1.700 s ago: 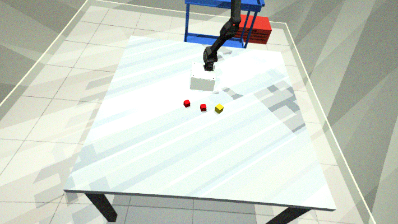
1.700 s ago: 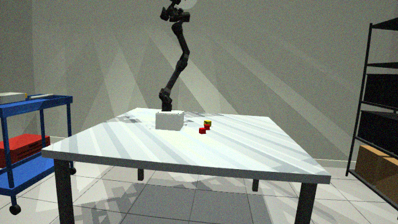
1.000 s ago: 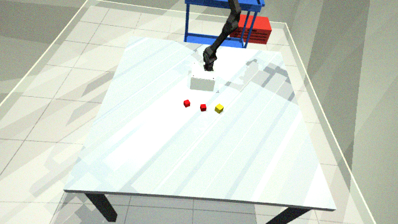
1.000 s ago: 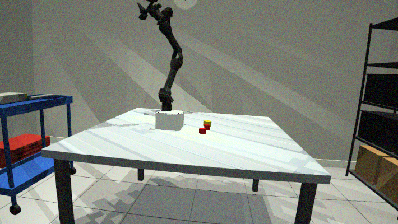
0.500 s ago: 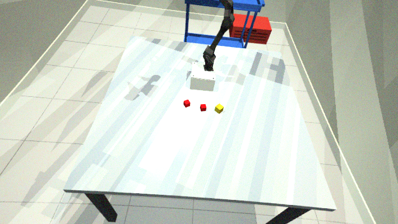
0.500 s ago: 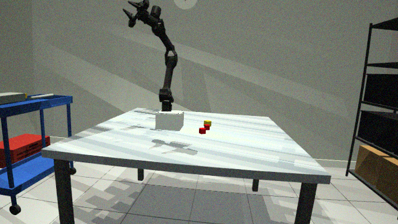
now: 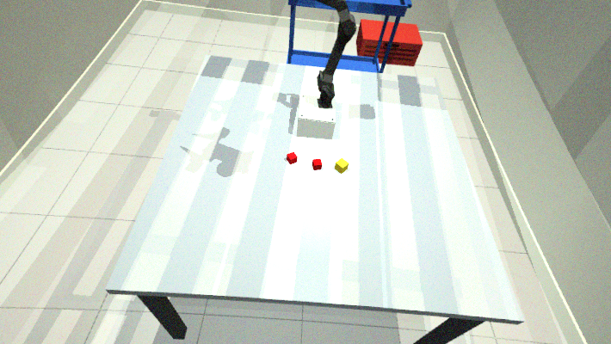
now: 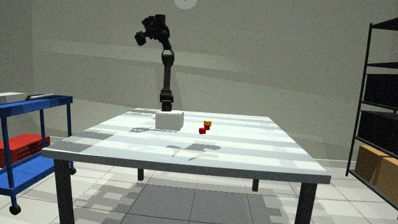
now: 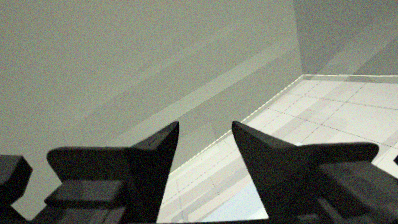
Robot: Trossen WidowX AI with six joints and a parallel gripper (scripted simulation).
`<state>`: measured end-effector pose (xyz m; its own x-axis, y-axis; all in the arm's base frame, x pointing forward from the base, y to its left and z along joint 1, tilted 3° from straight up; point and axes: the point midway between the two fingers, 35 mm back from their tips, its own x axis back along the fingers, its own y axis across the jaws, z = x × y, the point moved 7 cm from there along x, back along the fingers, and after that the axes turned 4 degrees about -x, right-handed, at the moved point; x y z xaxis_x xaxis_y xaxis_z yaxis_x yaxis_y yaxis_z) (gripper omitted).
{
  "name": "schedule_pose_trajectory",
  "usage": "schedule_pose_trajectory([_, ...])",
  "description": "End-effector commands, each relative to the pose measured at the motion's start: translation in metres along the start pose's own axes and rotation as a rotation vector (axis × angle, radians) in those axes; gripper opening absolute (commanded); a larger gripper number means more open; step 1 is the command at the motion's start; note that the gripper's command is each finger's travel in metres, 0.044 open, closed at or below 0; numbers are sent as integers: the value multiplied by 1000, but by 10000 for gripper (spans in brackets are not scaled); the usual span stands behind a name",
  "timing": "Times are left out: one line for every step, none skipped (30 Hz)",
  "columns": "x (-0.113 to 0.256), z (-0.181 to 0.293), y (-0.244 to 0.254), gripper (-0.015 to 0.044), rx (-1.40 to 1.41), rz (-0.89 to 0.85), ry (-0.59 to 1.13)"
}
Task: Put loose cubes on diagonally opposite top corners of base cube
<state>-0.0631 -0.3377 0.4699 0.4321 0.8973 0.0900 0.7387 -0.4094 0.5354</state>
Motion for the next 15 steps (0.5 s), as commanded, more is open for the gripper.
schedule_pose_trajectory([-6, 45, 12, 265, 46, -30, 153])
schedule_pose_trajectory([-6, 59, 15, 265, 61, -40, 197])
schedule_pose_trajectory([-6, 72, 19, 265, 77, -49, 240])
schedule_pose_trajectory([-5, 85, 22, 265, 93, -58, 283])
schedule_pose_trajectory([-4, 98, 25, 265, 110, -67, 326])
schedule_pose_trajectory([-3, 111, 28, 265, 127, -76, 369])
schedule_pose_trajectory([0, 125, 31, 265, 145, -84, 411])
schedule_pose_trajectory([2, 138, 34, 265, 164, -93, 454])
schedule_pose_trajectory([5, 151, 36, 265, 182, -101, 496])
schedule_pose_trajectory([9, 163, 39, 265, 202, -109, 537])
schedule_pose_trajectory([13, 176, 41, 265, 222, -117, 579])
schedule_pose_trajectory([18, 189, 43, 265, 242, -125, 620])
schedule_pose_trajectory([22, 201, 44, 265, 263, -132, 661])
schedule_pose_trajectory([28, 213, 46, 265, 285, -140, 701])
schedule_pose_trajectory([33, 225, 47, 265, 307, -147, 741])
